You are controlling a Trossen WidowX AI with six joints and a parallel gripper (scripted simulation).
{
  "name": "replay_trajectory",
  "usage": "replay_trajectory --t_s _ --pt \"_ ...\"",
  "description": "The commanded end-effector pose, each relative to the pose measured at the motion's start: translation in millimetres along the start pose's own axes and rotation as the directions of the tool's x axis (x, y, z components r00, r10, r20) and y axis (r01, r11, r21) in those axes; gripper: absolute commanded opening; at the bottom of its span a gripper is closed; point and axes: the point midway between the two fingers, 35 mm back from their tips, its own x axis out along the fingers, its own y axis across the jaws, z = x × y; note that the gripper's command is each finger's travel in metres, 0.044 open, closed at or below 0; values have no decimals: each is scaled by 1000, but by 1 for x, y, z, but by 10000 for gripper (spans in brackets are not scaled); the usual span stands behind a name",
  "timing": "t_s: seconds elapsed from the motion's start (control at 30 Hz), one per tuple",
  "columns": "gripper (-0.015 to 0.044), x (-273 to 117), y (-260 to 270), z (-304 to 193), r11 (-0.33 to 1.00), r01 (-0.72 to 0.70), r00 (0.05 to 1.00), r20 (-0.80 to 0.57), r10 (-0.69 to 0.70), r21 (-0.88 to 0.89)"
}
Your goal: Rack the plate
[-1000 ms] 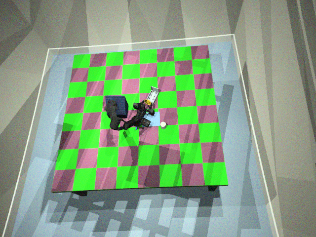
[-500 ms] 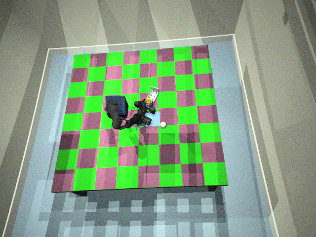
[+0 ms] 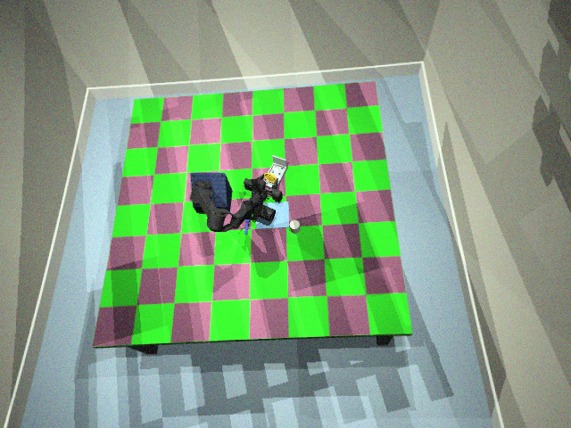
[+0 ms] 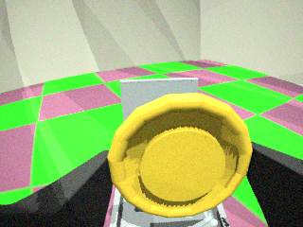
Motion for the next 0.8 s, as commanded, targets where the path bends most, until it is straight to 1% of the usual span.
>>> replay_trajectory --t_s 0.0,0.27,0.4,0.77 --pt "0 3 2 0 1000 -4 1000 -2 4 5" --pt "0 10 4 -1 1000 0 1000 0 0 0" --pt "0 11 5 -20 1000 5 1000 1 -5 -4" --pt "0 10 7 -16 1000 1 1000 -6 -1 5"
